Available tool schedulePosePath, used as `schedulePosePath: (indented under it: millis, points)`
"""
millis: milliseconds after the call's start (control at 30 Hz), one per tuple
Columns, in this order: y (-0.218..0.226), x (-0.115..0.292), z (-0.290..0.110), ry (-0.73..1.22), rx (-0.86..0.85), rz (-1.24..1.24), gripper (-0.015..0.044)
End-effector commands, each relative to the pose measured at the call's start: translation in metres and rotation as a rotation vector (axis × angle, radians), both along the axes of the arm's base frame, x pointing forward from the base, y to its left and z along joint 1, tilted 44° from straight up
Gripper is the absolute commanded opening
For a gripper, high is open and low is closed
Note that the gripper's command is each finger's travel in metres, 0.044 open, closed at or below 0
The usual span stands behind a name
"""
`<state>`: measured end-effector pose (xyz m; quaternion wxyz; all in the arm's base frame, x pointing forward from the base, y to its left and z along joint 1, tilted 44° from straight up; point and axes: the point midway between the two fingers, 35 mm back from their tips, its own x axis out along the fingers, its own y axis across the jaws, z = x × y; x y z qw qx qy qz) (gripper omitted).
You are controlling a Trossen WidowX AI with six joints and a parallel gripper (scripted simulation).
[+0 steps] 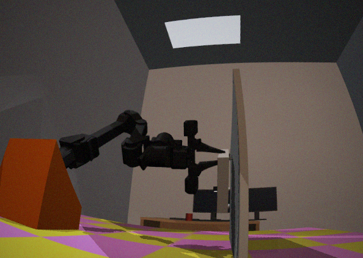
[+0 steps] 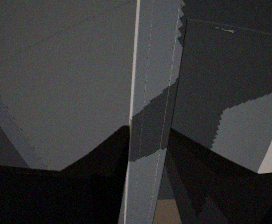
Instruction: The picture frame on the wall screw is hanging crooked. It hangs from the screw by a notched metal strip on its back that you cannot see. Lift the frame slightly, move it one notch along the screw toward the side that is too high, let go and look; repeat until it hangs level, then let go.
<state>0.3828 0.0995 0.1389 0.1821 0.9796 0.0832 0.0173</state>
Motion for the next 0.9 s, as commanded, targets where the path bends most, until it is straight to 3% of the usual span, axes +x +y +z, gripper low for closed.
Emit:
schedulePosePath:
  millis: [0, 867]
  points:
    - [-0.0012, 0.0006, 0.0019, -0.008, 0.006, -0.006, 0.0000]
    - [0.0016, 0.0002, -0.0005, -0.008, 0.006, -0.006, 0.0000]
